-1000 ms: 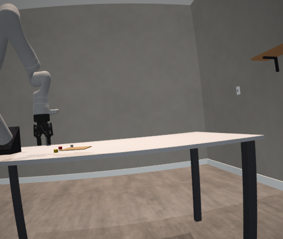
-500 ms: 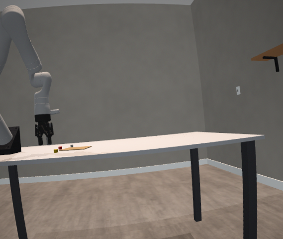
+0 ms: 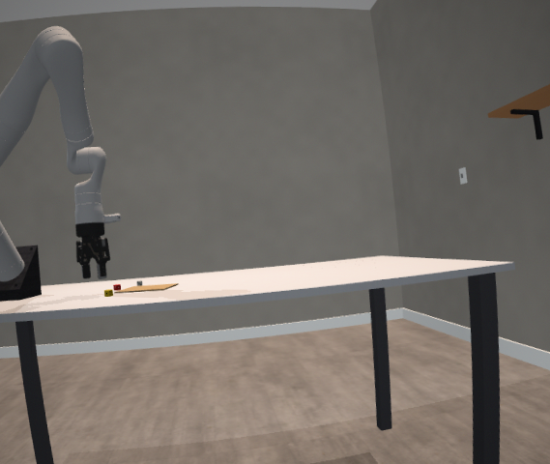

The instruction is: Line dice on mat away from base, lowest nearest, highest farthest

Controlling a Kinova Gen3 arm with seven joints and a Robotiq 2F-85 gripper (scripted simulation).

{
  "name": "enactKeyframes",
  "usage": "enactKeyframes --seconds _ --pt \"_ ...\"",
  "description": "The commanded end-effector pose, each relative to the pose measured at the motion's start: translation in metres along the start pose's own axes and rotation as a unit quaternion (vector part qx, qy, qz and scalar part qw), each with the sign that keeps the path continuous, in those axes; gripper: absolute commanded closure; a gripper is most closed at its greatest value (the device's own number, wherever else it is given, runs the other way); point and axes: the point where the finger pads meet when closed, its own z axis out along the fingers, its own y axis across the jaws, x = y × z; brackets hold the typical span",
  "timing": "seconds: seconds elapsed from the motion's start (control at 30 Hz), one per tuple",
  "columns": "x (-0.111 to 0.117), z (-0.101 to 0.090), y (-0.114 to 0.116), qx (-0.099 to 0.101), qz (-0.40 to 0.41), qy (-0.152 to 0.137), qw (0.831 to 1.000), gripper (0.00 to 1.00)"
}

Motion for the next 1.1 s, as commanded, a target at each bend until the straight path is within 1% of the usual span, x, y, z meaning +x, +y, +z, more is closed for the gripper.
enactKeyframes --seconds 0.0,0.1,0.17,0.33,1.07 --pt "0.014 0.003 -0.023 -0.002 -0.021 -0.004 1.0 0.0" --pt "0.024 0.003 -0.036 -0.002 -0.021 -0.004 1.0 0.0" --pt "0.024 0.003 -0.036 -0.002 -0.021 -0.004 1.0 0.0" --pt "0.032 0.003 -0.048 -0.002 -0.021 -0.004 1.0 0.0" --pt "0.033 0.003 -0.049 -0.002 -0.021 -0.004 1.0 0.0"
